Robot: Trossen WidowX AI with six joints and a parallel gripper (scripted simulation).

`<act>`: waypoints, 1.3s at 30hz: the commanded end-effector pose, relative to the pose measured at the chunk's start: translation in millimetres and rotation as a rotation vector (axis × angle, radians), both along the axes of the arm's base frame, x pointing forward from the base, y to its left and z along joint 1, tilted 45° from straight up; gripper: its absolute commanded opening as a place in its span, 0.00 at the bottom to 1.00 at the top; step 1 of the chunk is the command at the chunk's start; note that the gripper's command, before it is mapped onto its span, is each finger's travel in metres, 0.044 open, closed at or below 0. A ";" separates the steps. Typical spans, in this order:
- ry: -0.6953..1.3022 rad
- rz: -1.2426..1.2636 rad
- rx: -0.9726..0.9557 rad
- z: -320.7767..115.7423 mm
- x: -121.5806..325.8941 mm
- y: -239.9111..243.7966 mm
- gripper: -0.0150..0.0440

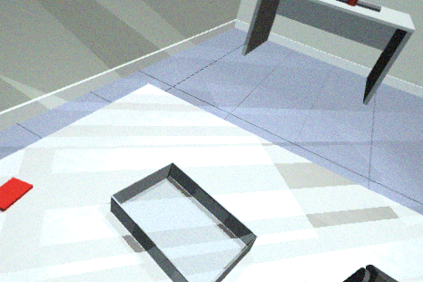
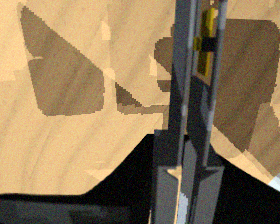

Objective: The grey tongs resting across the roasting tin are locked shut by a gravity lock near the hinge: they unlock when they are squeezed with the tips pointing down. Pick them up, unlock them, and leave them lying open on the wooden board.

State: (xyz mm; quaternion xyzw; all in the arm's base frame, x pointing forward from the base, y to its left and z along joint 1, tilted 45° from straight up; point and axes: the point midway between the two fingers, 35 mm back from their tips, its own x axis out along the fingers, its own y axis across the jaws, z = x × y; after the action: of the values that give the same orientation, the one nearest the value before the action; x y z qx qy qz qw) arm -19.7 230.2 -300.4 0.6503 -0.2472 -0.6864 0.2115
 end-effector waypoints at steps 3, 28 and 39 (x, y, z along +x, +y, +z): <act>0.000 0.000 0.000 0.1 0.0 0.2 0.31; 0.010 -0.007 -0.012 28.5 -53.8 50.0 1.00; 0.022 -0.013 -0.052 90.1 -145.3 87.0 1.00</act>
State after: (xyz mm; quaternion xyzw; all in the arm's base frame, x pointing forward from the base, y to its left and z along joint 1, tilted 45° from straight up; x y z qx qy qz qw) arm -161.6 316.4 -215.1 0.6381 -0.2527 -0.6904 0.2289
